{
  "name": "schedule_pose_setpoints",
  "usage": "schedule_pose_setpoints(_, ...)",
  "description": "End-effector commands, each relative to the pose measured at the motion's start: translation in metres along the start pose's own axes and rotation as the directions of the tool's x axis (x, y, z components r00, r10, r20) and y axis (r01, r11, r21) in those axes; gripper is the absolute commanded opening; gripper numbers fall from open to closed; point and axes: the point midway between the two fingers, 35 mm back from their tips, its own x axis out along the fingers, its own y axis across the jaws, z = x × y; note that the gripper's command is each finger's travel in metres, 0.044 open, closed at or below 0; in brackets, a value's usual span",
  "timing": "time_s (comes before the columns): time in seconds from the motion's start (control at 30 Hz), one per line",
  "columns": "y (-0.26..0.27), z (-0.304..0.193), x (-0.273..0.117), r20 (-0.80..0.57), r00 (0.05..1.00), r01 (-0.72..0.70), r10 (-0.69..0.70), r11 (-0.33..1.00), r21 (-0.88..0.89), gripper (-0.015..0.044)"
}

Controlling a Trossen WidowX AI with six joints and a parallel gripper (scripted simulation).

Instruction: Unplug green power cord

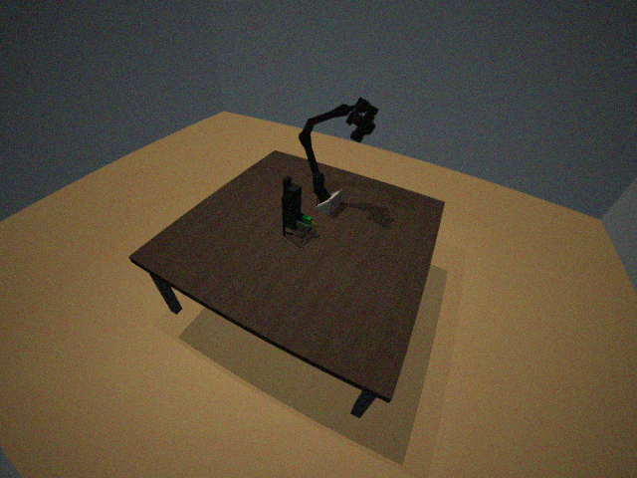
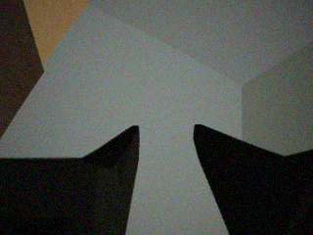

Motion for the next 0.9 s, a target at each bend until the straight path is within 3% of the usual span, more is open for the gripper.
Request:
schedule_pose_setpoints(0.0,0.036,-0.019,0.056,-0.023,0.984,-0.175,0.177,0.982,0.070,0.0160)
schedule_pose_setpoints(0.2,0.107,-0.055,0.126,-0.038,0.895,-0.428,0.445,0.878,0.213,0.0160)
schedule_pose_setpoints(0.43,0.212,-0.098,0.177,0.009,0.692,-0.666,0.722,0.634,0.394,0.0160)
schedule_pose_setpoints(0.67,0.332,-0.125,0.188,0.153,0.380,-0.775,0.912,0.224,0.591,0.0160)
schedule_pose_setpoints(0.87,0.428,-0.132,0.165,0.338,0.076,-0.703,0.938,-0.190,0.686,0.0160)
